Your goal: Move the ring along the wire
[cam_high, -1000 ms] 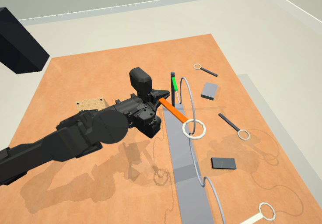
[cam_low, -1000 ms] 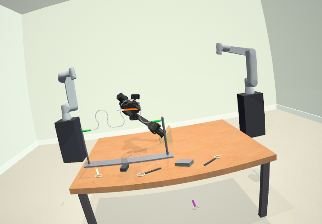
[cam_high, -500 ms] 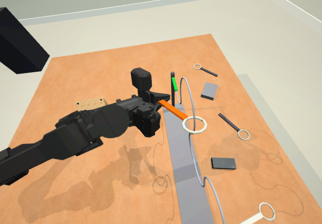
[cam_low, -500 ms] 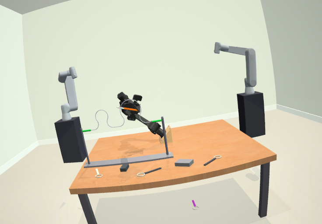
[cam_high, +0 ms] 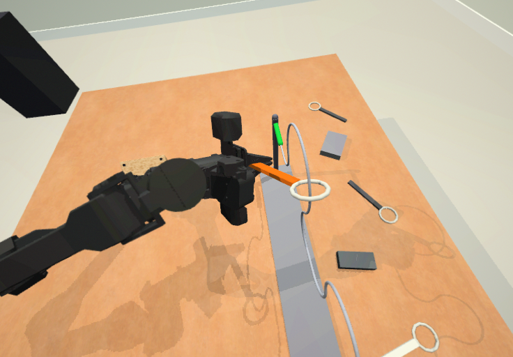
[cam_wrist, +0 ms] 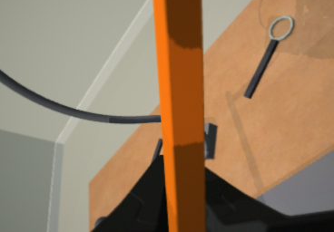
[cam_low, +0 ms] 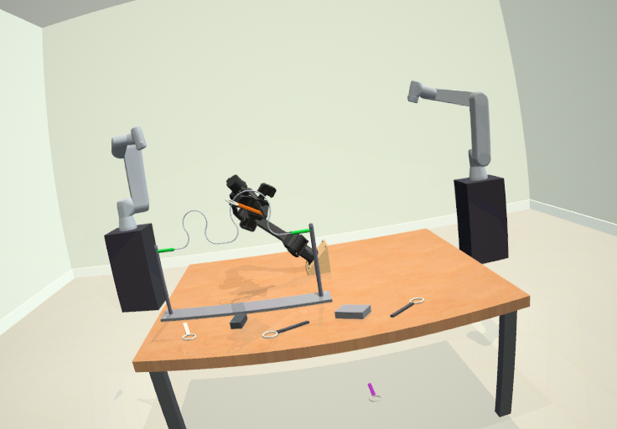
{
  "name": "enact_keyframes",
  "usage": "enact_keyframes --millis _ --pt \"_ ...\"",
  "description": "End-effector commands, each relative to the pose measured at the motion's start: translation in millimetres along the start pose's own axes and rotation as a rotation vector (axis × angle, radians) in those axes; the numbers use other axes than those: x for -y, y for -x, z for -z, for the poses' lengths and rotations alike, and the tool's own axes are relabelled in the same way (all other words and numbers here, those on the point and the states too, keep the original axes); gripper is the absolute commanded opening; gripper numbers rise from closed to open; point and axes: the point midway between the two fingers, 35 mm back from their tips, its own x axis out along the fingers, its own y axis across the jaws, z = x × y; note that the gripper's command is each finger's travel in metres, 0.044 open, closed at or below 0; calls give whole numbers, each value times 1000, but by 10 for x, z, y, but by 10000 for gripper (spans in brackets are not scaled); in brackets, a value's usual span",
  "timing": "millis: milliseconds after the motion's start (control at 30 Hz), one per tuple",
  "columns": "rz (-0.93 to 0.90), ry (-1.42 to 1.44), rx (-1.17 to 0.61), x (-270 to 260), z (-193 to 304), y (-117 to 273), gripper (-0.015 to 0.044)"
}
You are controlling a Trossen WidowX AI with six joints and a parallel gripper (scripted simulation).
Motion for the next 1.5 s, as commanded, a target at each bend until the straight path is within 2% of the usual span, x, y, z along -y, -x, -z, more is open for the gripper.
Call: enact_keyframes --millis 0,1467 --pt "30 52 4 29 3 -7 -150" --pt "325 595 73 295 -81 5 -150"
